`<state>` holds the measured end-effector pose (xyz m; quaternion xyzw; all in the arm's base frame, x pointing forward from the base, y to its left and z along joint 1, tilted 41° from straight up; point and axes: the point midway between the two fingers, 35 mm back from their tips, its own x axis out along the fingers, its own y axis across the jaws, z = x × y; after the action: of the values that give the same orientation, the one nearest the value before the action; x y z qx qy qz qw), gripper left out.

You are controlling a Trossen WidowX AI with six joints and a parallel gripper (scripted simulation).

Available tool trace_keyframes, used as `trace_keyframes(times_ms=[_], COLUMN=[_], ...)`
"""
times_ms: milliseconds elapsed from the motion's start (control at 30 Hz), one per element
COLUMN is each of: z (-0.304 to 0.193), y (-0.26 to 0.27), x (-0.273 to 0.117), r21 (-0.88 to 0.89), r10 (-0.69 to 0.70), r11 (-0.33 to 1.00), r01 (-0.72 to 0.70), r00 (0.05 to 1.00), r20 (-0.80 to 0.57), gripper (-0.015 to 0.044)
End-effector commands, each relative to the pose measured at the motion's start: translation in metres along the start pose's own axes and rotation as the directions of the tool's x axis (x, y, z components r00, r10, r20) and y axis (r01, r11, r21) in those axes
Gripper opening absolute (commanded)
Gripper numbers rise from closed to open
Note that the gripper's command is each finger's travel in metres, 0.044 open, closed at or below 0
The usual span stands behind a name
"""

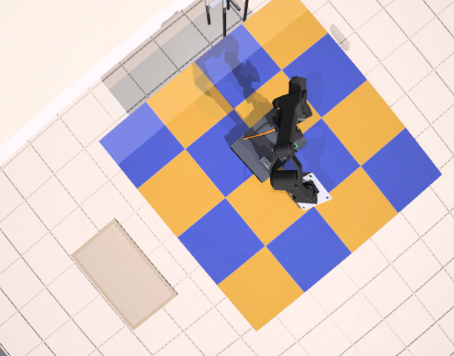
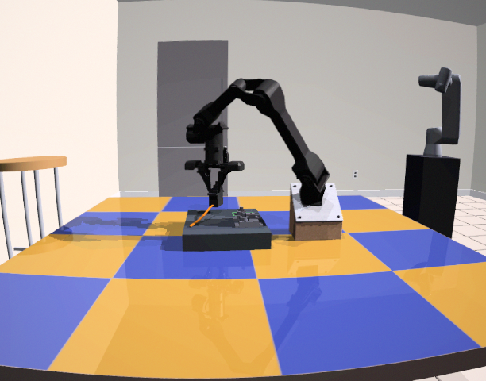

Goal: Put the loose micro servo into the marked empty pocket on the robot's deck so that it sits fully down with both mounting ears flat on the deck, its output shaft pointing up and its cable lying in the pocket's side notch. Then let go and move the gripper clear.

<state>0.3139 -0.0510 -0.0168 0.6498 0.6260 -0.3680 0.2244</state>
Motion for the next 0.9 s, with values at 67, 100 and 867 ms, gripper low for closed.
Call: trace_keyframes(times_ms=[67,100,867], z=[0.0014,0.0014,0.0014], y=[0.0003,0.0003,0.0004], x=[-0.0013,-0.0013,-0.0013], r21=[-0.197,-0.231,-0.860], r10=[0.001,0.001,0.001], r11=[0.980,0.973,0.510], r01=[0.000,0.000,0.003], r00=[1.000,1.000,1.000], r20=[0.004,0.004,0.005], gripper=[0.0000,0.0000,0.0000])
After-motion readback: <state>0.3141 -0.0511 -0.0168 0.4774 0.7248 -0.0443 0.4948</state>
